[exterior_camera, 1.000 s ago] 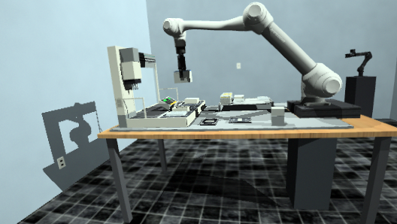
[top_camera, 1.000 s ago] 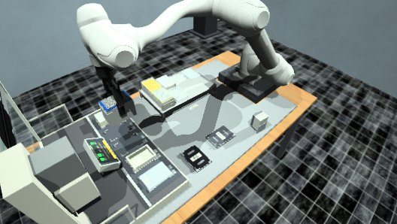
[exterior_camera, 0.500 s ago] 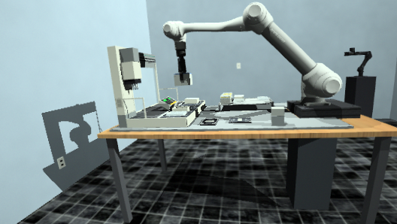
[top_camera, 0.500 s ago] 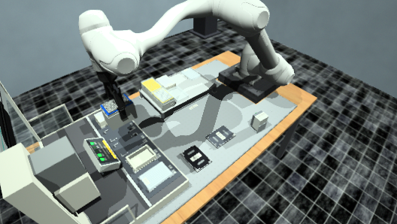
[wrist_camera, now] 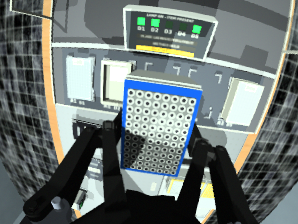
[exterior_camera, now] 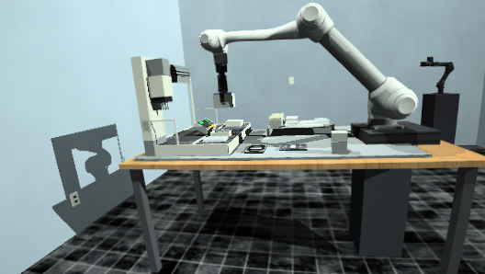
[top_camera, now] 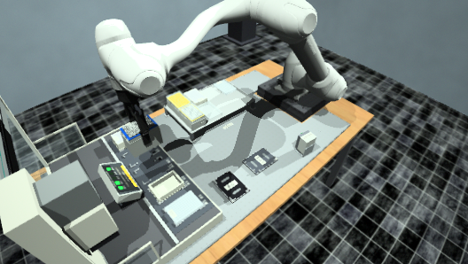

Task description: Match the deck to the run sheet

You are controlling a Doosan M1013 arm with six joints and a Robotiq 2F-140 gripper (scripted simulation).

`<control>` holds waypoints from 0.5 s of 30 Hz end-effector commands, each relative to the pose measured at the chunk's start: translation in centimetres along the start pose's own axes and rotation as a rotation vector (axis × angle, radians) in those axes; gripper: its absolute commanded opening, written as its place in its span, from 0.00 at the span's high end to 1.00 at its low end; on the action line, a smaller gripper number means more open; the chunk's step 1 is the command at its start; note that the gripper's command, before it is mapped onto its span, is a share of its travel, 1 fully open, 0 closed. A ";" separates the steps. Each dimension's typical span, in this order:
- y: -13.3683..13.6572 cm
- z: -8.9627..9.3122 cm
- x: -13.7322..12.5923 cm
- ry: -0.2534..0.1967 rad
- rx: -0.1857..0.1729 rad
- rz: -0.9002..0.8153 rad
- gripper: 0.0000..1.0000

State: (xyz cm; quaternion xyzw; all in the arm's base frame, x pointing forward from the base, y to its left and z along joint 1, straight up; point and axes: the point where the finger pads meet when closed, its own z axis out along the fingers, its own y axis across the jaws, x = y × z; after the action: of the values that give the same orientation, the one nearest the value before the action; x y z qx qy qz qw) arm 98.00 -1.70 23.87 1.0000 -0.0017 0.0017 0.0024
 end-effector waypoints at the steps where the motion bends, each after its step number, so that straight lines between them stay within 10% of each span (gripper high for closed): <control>1: 0.0 0.2 0.0 0.002 0.000 0.000 0.90; 15: 0.0 2.2 0.0 0.002 0.000 0.000 0.90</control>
State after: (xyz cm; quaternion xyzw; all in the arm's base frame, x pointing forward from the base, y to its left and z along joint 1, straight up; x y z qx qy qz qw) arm 98.00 -1.70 21.70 1.0000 -0.0017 0.0017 0.0024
